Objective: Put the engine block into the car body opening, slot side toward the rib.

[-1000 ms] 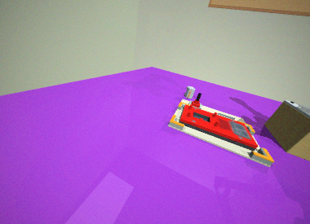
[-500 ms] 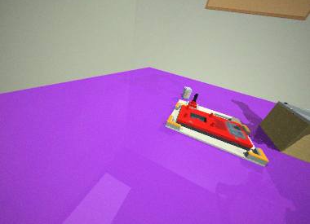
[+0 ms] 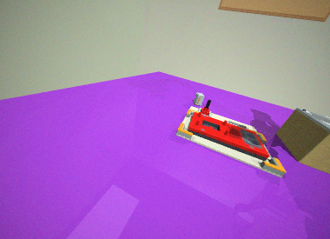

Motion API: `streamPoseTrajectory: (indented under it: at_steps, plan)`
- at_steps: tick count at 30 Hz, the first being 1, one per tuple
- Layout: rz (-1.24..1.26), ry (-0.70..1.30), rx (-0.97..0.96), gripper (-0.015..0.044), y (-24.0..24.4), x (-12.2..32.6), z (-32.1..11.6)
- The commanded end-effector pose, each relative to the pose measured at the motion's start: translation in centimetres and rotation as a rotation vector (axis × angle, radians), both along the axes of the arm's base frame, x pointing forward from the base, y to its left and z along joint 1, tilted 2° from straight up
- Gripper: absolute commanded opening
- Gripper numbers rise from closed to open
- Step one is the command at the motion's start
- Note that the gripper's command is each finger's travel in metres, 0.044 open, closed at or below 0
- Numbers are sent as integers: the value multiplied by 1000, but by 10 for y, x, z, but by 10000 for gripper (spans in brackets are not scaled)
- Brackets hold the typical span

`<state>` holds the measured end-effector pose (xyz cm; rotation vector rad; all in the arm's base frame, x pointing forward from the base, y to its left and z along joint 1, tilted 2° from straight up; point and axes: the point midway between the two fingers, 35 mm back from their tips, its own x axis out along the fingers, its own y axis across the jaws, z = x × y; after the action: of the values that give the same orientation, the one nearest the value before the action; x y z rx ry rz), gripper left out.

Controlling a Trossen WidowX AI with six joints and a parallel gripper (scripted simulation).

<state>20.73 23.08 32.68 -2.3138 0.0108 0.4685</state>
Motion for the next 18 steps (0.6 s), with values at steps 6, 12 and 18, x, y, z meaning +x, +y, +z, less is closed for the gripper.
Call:
streamPoseTrajectory:
  at_steps: [6,12,18]
  plan:
    - [-124,98,34,440,-8,40,-19]
    - [-223,172,66,440,-21,69,-35]
    - [-329,243,109,440,-38,97,-51]
